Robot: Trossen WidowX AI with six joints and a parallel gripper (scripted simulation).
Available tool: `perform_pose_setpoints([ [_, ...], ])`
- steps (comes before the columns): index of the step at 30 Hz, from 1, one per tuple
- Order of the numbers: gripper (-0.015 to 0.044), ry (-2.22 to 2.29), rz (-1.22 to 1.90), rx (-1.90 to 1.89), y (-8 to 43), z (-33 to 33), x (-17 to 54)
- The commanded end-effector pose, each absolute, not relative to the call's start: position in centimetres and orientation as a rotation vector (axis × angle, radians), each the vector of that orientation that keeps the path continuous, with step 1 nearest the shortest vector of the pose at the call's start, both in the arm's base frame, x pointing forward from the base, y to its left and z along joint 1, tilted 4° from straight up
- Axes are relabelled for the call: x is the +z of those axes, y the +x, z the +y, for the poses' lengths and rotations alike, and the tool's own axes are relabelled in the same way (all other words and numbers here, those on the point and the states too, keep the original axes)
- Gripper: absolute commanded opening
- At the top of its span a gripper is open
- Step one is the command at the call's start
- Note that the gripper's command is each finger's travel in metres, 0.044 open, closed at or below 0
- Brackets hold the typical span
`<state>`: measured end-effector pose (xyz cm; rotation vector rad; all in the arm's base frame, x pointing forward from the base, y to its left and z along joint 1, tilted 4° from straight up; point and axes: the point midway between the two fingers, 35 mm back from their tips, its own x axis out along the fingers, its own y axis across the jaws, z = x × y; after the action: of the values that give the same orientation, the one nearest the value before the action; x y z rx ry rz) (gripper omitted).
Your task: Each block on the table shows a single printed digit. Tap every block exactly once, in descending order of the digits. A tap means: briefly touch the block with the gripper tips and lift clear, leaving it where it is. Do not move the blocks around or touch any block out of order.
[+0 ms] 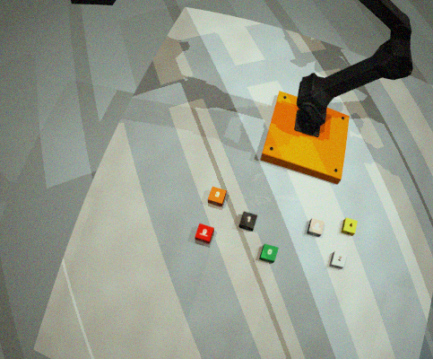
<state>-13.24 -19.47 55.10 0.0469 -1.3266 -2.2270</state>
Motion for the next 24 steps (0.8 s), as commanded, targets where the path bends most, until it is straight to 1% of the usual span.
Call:
perform_pose_setpoints([
  [1,0.0400,0.142,-0.874,-2.237,-10.0,-25.8,51.7],
  [7,0.0400,0.219,-0.227,-2.086,-3.2,-32.9,45.0],
  [13,0.0400,0.228,0.346,-1.782,5.0,-36.0,36.9],
  [18,0.0400,0.198,0.761,-1.432,11.8,-35.3,29.6],
  [24,0.0400,0.135,1.183,-0.910,18.6,-30.4,21.1],
])
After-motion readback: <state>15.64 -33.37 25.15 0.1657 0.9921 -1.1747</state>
